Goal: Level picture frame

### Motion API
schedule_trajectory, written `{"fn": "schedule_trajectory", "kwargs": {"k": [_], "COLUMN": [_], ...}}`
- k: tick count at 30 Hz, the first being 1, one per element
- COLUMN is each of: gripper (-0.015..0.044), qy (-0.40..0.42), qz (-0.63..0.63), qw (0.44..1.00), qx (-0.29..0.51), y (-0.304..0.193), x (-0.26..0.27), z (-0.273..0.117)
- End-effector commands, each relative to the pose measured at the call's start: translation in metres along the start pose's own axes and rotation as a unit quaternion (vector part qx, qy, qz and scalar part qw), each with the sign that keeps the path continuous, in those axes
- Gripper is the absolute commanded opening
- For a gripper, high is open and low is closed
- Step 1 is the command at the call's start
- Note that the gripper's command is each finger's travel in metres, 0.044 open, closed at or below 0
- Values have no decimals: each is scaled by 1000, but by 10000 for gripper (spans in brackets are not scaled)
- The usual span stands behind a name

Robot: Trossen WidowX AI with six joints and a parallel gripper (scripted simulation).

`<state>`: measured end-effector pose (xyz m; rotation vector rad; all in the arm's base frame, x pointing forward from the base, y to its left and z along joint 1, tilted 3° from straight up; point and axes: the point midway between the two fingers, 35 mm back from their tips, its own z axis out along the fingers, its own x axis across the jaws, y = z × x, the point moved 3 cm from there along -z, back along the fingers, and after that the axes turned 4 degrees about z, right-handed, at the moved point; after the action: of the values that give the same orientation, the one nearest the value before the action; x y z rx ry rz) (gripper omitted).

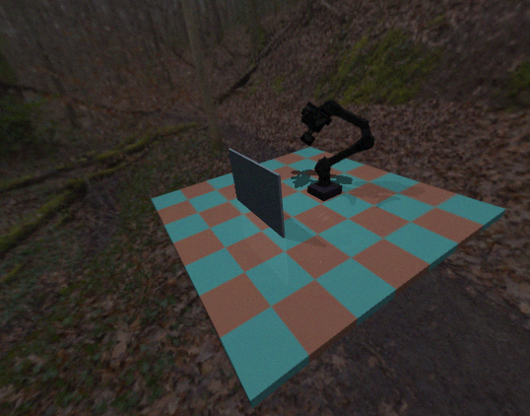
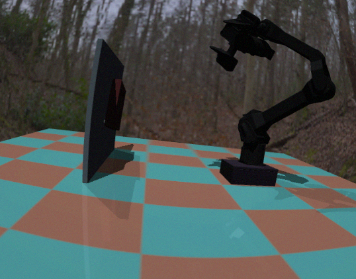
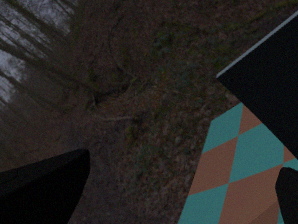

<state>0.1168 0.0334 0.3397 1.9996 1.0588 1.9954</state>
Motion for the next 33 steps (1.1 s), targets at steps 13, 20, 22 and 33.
{"fn": "schedule_trajectory", "kwargs": {"k": [13, 20, 22, 33], "gripper": [260, 260, 260, 260], "qy": [-68, -45, -23, -3], "qz": [150, 301, 339, 366], "qw": [981, 925, 903, 885], "qx": [-98, -228, -263, -287], "y": [5, 13, 15, 16], "x": [-79, -139, -154, -165], "z": [3, -4, -7, -10]}}
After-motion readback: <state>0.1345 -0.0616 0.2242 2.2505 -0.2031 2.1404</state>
